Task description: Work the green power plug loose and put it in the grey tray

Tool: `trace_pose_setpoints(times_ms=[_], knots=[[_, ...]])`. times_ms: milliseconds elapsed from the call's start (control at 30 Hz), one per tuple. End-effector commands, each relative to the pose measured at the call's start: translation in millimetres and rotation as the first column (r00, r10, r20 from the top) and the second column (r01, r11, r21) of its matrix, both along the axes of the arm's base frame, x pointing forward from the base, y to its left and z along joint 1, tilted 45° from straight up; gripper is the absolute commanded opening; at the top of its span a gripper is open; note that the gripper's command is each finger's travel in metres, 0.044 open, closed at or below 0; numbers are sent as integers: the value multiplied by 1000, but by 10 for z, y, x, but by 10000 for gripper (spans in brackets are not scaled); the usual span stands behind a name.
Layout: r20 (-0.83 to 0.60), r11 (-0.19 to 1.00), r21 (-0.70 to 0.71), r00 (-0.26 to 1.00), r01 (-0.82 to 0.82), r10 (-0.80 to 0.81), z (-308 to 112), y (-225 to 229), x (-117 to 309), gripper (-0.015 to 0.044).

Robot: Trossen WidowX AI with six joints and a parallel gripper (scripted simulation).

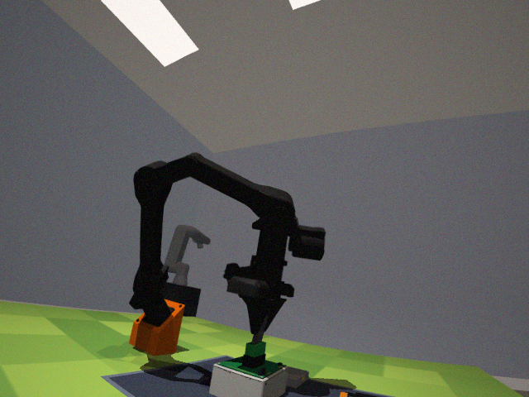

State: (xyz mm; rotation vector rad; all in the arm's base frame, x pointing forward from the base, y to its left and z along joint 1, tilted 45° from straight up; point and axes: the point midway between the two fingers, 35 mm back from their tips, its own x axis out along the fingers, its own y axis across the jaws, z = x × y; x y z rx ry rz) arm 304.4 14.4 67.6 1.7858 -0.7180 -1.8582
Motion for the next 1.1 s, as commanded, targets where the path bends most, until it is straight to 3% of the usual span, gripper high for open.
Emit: trace_pose_setpoints(times_ms=[0,467,867,1067], knots=[[31,997,76,999,-19,17,157,63,4,0],[16,980,-198,1000,-18,21,6,246,9,0],[30,998,62,999,-19,17,184,108,5,0],[28,999,32,999,-19,18,175,134,6,0]])
